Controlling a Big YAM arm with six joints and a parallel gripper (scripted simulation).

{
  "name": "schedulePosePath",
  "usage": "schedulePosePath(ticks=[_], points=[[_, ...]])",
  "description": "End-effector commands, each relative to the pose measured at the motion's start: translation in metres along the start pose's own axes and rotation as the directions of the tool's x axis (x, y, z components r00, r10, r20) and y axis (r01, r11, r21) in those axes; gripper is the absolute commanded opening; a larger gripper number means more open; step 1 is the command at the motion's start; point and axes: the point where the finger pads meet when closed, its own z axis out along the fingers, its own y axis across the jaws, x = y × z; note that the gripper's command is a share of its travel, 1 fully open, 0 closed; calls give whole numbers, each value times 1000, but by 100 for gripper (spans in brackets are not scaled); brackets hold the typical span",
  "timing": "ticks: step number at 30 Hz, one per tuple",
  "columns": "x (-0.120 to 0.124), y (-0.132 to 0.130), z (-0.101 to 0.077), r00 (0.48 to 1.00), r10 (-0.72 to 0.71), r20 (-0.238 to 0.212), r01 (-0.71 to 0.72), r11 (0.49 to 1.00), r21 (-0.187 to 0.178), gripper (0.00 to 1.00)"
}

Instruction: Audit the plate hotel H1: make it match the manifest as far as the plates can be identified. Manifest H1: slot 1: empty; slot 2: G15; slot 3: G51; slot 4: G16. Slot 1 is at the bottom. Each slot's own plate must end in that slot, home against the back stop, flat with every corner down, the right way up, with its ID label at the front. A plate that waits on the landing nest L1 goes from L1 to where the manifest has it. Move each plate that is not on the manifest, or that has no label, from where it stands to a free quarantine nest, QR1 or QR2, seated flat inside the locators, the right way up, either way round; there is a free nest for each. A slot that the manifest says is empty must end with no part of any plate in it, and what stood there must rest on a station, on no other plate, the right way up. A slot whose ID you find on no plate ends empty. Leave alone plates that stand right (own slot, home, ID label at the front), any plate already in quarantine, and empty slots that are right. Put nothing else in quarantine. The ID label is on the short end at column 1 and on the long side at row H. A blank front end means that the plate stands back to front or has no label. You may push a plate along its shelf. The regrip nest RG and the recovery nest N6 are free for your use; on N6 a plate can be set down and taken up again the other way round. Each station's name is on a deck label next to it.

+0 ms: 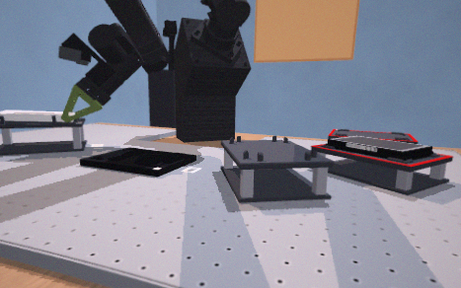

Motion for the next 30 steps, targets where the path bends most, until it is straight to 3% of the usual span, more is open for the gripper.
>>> schedulePosePath(ticks=[1,2,16,17,30], points=[[-1,0,-3,1000,9,6,-9,1000,3,86],[-1,0,-3,1000,9,6,-9,1000,3,93],[-1,0,-3,1000,9,6,-9,1000,3,93],[-1,0,-3,1000,9,6,-9,1000,3,100],[-1,0,-3,1000,9,6,-9,1000,3,100]])
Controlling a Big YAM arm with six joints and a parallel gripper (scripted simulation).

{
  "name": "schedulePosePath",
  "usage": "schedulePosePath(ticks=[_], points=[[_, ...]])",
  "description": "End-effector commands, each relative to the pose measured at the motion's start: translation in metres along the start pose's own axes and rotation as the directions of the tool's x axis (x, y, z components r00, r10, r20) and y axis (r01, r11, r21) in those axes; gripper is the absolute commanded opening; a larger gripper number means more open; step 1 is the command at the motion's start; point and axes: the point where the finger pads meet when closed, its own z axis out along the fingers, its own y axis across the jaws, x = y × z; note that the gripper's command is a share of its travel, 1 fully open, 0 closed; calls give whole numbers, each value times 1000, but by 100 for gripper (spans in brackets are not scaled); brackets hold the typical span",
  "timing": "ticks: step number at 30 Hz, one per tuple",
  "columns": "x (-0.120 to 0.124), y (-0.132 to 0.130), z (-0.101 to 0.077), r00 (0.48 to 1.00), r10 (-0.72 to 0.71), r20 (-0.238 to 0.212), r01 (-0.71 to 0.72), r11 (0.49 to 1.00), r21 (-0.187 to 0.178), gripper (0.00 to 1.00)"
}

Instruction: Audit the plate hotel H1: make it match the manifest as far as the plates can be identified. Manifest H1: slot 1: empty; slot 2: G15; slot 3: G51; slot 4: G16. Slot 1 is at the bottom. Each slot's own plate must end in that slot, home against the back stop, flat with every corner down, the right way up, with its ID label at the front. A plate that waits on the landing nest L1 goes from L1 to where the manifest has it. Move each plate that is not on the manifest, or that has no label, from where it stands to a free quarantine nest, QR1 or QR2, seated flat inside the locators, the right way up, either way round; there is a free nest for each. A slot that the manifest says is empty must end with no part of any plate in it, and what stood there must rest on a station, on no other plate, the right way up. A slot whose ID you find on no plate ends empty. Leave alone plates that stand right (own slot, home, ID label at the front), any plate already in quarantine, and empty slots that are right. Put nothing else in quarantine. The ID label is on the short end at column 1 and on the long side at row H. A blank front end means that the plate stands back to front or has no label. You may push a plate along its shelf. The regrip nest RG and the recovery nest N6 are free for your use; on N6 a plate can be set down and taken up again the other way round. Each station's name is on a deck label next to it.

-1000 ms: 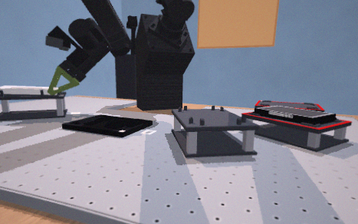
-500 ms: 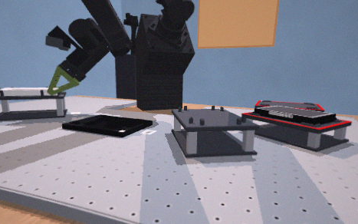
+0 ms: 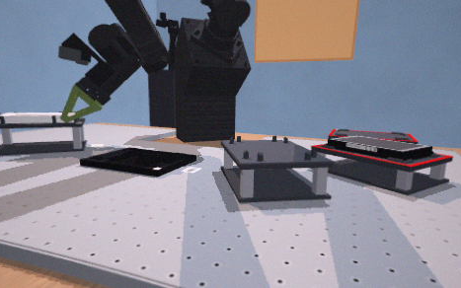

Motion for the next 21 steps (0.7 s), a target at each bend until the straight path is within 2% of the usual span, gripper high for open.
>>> schedulePosePath(ticks=[1,4,10,11,13,21], points=[[-1,0,-3,1000,9,3,-9,1000,1,100],[-7,-3,-12,1000,16,7,-16,1000,15,100],[-11,-2,-17,1000,11,7,-11,1000,14,100],[-14,1,-14,1000,-1,11,1,1000,-2,100],[-14,-2,-21,1000,11,7,-11,1000,14,100],[-23,-2,-30,1000,10,9,-10,1000,12,100]])
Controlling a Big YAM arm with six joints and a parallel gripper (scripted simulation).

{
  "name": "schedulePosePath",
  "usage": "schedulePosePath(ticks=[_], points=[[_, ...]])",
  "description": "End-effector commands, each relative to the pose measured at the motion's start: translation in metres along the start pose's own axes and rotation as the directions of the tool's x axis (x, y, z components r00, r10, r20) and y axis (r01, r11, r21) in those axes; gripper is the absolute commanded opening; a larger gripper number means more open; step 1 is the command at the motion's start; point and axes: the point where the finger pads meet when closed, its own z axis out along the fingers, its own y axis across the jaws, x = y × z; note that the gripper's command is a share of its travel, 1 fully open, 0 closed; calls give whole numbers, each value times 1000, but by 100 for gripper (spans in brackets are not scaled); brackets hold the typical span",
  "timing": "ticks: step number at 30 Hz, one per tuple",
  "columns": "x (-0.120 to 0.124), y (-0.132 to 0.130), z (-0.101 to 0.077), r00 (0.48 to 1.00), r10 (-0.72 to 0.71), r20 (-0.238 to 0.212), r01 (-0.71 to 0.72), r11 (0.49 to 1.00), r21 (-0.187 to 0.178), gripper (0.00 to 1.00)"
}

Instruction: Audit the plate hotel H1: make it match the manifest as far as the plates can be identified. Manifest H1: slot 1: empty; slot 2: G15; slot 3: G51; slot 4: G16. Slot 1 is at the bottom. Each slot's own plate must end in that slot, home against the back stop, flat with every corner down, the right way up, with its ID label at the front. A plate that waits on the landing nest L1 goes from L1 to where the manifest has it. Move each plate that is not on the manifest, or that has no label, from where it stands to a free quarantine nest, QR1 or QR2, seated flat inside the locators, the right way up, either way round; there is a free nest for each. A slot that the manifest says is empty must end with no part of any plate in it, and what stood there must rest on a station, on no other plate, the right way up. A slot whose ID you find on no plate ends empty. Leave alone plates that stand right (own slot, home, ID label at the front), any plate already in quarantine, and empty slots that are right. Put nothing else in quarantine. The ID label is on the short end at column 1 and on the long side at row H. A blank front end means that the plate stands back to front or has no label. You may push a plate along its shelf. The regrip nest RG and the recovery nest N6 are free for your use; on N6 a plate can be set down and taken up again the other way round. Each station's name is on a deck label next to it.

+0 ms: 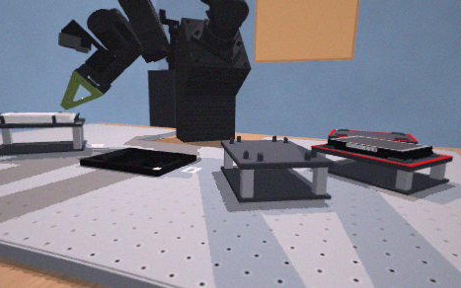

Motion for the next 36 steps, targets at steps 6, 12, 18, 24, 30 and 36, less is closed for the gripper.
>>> schedulePosePath(ticks=[6,12,18,24,30,36], points=[[-11,-2,-15,1000,-10,16,10,1000,14,100],[-17,-1,-22,1000,-11,17,11,1000,13,100],[-24,-1,-29,1000,-12,18,12,1000,11,100],[-29,1,-30,1000,-20,17,20,1000,3,100],[-36,-1,-41,1000,-14,21,14,1000,9,100],[-45,-1,-49,1000,-16,23,16,1000,7,100]])
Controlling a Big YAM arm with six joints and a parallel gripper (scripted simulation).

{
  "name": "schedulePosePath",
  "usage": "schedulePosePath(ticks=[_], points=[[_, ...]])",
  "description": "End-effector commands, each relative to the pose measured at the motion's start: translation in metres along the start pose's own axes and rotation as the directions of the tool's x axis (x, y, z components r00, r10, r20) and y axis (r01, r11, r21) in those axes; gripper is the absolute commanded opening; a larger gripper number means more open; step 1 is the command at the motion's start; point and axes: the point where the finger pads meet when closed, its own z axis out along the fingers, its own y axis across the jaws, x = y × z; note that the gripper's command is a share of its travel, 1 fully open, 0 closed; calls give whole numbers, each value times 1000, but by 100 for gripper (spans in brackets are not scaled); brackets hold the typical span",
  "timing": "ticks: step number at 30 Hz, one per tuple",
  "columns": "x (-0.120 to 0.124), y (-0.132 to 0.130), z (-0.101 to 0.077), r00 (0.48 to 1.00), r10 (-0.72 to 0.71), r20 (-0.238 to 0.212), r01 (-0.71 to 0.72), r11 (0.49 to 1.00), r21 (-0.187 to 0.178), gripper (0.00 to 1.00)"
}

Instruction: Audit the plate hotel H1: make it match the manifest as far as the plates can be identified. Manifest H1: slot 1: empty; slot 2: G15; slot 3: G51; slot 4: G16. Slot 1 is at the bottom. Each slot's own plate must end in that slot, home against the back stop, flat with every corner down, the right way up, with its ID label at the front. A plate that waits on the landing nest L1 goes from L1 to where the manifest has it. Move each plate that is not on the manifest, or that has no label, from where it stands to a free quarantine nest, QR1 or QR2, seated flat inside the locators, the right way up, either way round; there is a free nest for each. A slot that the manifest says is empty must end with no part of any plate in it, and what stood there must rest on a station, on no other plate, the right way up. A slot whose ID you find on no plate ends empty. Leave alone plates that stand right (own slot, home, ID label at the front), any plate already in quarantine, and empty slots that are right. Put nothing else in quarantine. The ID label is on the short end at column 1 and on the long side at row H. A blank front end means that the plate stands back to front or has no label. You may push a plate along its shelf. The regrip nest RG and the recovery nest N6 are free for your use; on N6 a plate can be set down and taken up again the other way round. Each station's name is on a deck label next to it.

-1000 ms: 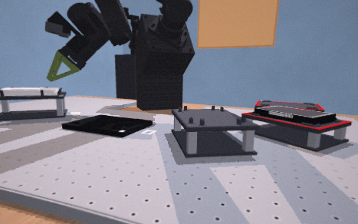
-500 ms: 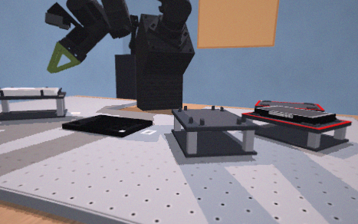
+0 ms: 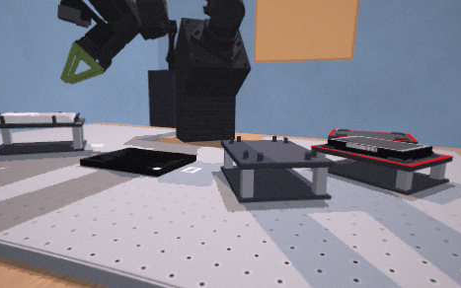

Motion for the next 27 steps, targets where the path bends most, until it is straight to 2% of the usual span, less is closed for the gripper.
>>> schedulePosePath(ticks=[1,21,27], points=[[-13,-2,-10,999,-20,25,20,1000,10,100],[-47,-1,-38,999,-29,31,29,1000,6,100],[-67,0,-46,998,-44,42,44,999,0,100]])
